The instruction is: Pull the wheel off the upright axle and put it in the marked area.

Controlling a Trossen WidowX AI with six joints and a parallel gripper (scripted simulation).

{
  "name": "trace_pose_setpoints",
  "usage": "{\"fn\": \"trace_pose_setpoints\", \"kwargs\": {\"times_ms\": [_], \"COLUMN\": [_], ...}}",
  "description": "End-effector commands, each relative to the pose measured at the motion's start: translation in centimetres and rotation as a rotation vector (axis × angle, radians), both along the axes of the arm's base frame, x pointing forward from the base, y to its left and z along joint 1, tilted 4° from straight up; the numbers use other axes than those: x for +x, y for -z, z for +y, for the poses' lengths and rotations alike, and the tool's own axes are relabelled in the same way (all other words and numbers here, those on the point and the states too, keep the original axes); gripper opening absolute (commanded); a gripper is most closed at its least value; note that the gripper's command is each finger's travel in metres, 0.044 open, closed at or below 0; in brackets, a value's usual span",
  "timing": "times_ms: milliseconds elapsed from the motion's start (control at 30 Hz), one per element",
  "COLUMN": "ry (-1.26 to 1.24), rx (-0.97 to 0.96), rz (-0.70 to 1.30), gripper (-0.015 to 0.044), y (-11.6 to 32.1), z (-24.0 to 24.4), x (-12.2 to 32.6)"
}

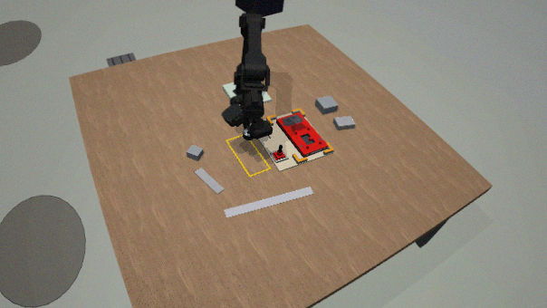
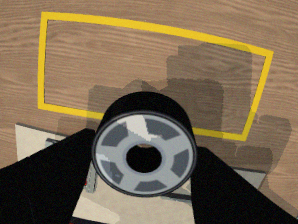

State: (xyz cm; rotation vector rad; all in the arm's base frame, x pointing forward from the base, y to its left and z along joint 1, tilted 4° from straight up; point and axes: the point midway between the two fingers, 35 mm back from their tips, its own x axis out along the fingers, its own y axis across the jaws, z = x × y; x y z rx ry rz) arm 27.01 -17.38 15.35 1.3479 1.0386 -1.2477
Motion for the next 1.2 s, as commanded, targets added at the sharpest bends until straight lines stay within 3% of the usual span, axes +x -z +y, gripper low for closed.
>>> {"fn": "trace_pose_setpoints", "kwargs": {"times_ms": [0,633,900,1167], "ry": [-0.006,-0.006,-0.006,-0.008], "rx": [0.002,0.003,0.003,-0.003], "rz": [0.000,0.000,0.000,-0.004], "gripper": [0.0000,0.0000,0.0000,0.0210], "y": [1.0,9.2,9.7,9.2], "z": [0.0,-0.2,-0.2,-0.3], "x": [0.0,0.9,0.9,0.9]}}
